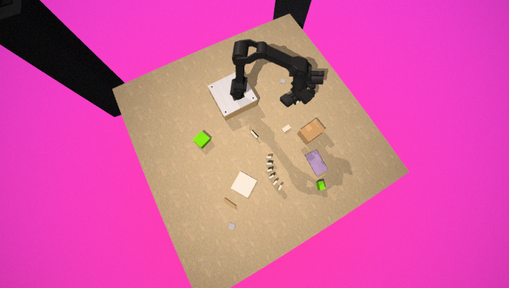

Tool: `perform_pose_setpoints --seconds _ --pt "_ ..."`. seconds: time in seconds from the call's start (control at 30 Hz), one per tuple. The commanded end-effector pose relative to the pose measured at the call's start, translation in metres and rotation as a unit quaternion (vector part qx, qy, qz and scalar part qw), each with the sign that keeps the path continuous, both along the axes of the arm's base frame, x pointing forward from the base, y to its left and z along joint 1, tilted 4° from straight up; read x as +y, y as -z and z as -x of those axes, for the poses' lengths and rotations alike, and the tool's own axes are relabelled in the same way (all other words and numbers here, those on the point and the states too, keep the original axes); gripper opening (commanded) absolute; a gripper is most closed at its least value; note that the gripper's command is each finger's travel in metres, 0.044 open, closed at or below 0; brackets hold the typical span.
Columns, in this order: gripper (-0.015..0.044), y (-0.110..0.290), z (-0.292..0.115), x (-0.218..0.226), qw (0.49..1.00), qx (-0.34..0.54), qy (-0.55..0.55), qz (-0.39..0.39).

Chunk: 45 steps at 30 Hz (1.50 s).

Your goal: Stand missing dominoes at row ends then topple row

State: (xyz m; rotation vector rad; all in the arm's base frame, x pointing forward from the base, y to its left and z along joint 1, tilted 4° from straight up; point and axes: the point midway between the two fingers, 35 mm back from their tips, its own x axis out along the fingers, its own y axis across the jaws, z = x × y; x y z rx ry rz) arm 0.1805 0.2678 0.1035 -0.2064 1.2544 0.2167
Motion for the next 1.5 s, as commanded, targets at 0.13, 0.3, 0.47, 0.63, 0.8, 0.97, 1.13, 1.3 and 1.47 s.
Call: perform_pose_setpoints --seconds 0.13,0.3,0.47,0.63,0.8,0.97,1.13,1.3,1.47 --pt "0.0107 0.022 -0.007 0.018 0.995 -0.085 -0.041 -0.005" --pt "0.0107 0.029 -0.01 0.029 0.988 -0.14 -0.061 -0.015" --pt "0.0107 0.035 -0.011 0.038 0.978 -0.192 -0.076 -0.025" --pt "0.0107 0.038 -0.009 0.044 0.965 -0.243 -0.087 -0.036" --pt "0.0107 0.04 -0.006 0.048 0.951 -0.291 -0.093 -0.046" --pt "0.0107 0.04 -0.002 0.05 0.935 -0.337 -0.095 -0.057" --pt "0.0107 0.039 0.004 0.048 0.918 -0.38 -0.092 -0.068" --pt "0.0107 0.036 0.011 0.043 0.901 -0.419 -0.085 -0.079" --pt "0.0107 0.033 0.018 0.036 0.883 -0.454 -0.074 -0.09"
